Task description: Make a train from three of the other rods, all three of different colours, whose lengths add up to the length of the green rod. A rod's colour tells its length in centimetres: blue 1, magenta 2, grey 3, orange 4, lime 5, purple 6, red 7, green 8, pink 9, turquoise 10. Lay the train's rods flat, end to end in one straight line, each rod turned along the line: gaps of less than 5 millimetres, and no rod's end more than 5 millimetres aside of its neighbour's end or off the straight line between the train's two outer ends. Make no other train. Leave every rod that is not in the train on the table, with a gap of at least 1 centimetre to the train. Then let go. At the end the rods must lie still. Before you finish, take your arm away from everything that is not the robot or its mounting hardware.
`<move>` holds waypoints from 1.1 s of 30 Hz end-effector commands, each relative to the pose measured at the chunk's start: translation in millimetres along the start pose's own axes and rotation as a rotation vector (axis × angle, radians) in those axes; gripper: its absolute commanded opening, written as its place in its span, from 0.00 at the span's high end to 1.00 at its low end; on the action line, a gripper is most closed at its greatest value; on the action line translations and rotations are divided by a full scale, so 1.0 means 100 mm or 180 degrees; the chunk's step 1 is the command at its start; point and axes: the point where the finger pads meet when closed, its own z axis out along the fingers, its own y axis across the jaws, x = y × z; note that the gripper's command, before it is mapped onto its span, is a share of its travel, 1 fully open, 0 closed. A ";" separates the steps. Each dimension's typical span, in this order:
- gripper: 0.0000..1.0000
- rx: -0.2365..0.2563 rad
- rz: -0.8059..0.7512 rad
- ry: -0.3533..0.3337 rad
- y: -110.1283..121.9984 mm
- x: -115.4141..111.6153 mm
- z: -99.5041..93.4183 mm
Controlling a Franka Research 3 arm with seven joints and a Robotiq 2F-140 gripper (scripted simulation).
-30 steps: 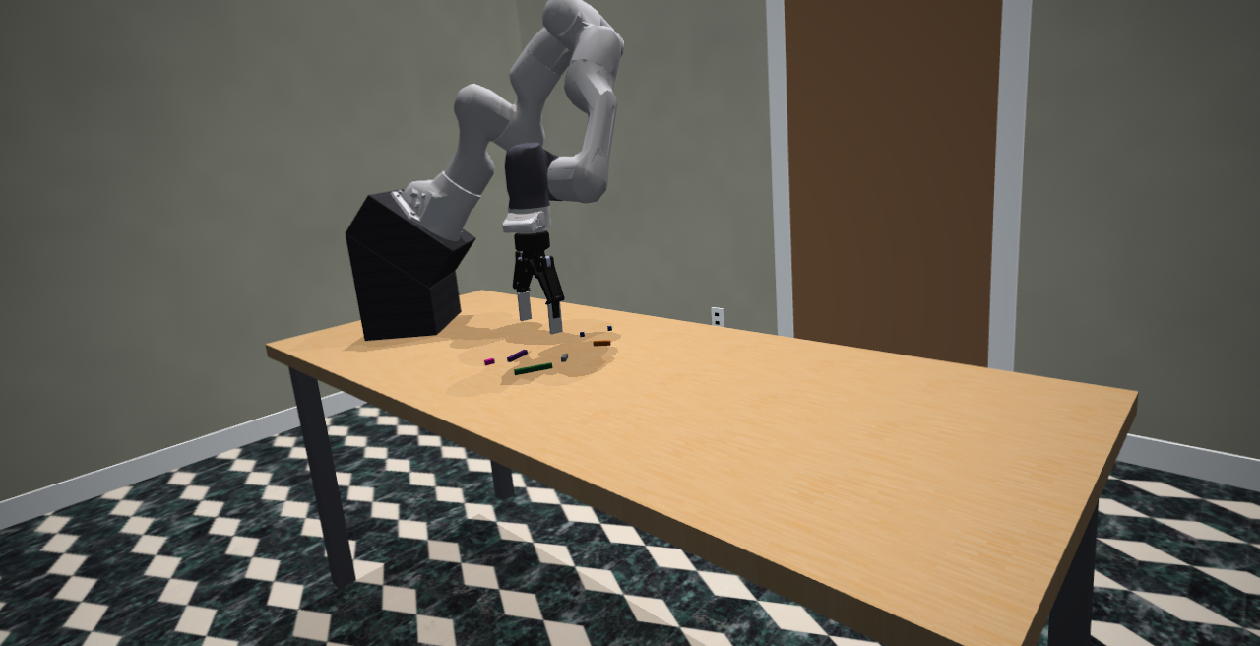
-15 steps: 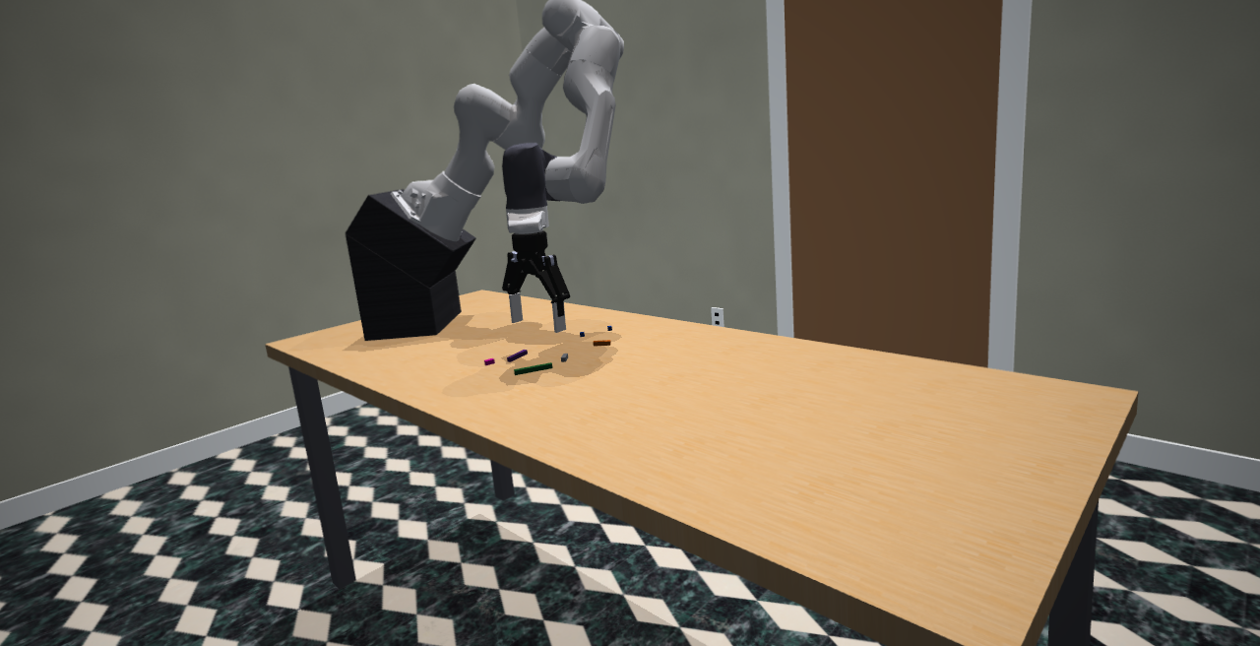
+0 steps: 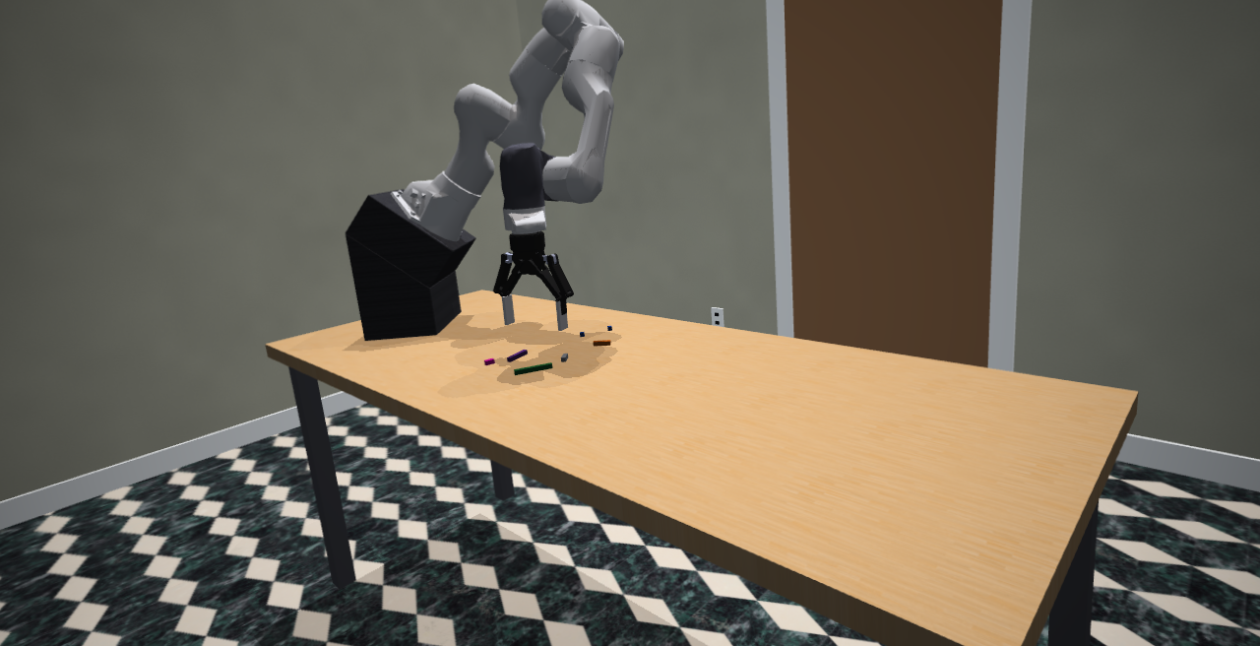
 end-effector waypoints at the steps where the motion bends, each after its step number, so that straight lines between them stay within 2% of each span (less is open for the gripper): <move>1: 0.00 0.0077 -0.0528 0.0004 0.03 0.00 0.01; 24: 0.00 0.0077 -0.1648 0.0018 0.10 0.04 0.00; 33: 0.00 0.0077 -0.1677 0.0018 0.10 0.04 0.00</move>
